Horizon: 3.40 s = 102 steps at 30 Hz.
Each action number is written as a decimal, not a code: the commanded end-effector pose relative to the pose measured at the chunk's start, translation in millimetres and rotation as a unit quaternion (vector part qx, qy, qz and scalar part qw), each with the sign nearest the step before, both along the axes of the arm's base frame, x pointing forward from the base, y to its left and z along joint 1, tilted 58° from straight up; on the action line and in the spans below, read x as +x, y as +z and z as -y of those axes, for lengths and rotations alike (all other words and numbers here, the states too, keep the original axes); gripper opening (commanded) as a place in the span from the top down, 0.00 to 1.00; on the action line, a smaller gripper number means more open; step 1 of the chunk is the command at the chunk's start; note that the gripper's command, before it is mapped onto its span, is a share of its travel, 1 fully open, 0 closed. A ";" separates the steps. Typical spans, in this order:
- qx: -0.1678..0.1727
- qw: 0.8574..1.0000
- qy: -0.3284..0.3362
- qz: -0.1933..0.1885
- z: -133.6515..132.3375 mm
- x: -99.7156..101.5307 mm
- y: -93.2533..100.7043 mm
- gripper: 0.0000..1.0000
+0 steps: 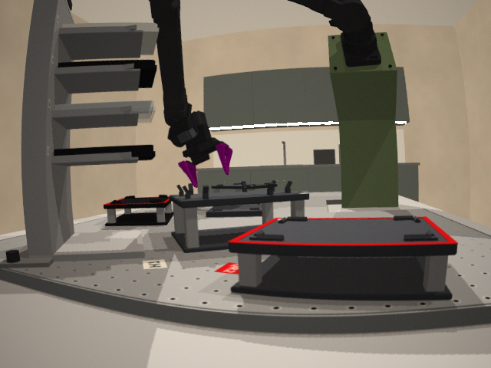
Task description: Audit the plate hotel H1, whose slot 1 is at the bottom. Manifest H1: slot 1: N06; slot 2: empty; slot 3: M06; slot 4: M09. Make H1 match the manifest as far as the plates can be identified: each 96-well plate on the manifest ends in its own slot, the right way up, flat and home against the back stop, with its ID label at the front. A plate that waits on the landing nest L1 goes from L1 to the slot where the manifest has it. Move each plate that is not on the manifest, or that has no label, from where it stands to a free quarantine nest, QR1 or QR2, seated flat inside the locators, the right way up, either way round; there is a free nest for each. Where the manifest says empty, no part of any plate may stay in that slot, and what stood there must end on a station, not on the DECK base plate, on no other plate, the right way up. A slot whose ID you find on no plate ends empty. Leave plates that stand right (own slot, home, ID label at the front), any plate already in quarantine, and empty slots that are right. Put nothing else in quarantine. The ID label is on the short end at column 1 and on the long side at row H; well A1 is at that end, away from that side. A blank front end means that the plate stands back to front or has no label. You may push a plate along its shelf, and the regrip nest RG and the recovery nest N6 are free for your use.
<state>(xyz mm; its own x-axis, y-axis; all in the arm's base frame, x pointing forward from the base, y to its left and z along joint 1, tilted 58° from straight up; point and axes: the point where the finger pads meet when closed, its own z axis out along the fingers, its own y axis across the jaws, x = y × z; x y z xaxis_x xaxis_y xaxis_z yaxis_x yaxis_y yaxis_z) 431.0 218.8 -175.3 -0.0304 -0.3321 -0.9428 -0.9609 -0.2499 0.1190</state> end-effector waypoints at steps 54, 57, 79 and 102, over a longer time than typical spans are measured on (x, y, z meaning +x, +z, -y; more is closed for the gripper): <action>-0.127 0.911 -0.237 -0.312 66.1 -41.3 86.7 1.00; -0.131 0.902 -0.248 -0.327 70.1 -48.2 92.6 1.00; -0.149 0.762 -0.382 -0.500 93.5 -100.9 124.7 1.00; -0.155 0.731 -0.395 -0.535 96.0 -120.4 158.2 1.00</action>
<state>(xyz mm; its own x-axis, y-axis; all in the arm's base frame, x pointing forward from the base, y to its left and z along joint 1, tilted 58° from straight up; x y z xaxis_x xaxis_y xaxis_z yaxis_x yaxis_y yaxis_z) 306.5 118.5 -24.4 -0.9935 -0.0024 -0.1142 -0.0979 0.5326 0.8407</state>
